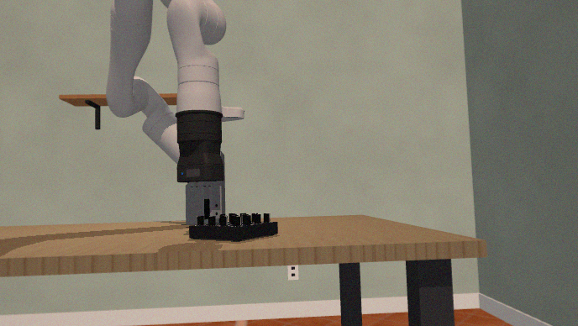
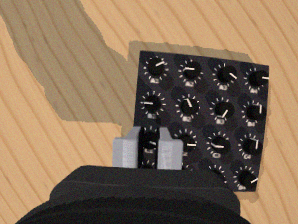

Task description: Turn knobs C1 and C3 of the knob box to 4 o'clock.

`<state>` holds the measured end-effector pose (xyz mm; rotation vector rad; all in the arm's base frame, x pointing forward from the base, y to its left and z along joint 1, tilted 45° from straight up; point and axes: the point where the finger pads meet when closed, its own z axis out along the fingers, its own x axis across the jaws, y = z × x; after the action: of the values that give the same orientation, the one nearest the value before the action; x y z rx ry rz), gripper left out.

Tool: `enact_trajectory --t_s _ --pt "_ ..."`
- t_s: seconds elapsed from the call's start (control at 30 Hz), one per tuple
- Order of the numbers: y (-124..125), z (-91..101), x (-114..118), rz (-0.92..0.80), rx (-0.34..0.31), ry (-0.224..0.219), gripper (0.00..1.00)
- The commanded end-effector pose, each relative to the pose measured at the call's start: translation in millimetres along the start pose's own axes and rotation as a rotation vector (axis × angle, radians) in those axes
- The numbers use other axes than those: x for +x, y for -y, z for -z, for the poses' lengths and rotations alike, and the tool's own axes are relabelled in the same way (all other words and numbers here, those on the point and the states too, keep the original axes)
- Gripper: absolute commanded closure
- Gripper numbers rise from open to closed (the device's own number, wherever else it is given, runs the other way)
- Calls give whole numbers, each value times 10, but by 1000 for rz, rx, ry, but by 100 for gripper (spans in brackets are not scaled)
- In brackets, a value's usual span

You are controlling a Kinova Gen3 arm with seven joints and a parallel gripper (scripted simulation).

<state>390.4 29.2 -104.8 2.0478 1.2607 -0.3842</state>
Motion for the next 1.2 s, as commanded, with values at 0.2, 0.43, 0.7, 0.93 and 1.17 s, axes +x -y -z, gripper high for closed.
enact_trajectory --t_s 0.2,0.43,0.7,0.93,1.17 --pt "-20 -13 -11 -196 -9 0 70" --pt "-21 -13 -11 -257 -9 -1 70" --pt "-21 -13 -11 -258 -9 -1 70" --pt "-21 -13 -11 -258 -9 -1 54" --pt "-21 -13 -11 -258 -9 -1 54"
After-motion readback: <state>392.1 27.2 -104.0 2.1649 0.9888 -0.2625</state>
